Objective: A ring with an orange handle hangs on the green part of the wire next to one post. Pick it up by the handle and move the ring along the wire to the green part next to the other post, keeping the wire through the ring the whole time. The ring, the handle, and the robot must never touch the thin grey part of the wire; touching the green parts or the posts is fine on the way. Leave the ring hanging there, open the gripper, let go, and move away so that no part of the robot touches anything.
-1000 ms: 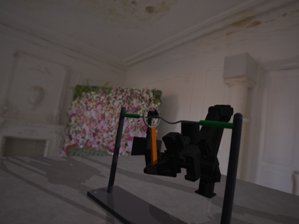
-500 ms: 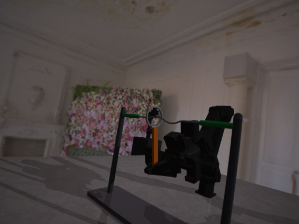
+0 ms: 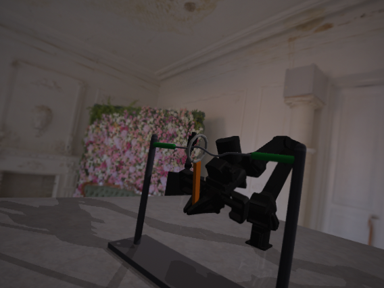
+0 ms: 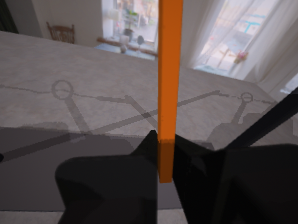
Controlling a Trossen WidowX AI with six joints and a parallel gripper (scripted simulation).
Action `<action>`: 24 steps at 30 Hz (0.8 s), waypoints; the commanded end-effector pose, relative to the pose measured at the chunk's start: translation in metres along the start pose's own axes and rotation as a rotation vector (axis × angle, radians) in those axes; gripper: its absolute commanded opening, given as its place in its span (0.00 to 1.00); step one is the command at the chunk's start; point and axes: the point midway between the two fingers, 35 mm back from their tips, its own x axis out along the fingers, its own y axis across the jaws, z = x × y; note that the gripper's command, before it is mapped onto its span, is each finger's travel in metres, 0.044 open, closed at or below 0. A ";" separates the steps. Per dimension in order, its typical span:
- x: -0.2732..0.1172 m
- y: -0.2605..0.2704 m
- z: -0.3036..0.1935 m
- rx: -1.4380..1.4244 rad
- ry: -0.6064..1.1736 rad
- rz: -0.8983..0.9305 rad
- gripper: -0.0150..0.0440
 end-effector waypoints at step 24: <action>-0.024 0.017 -0.006 -0.084 0.128 0.179 0.00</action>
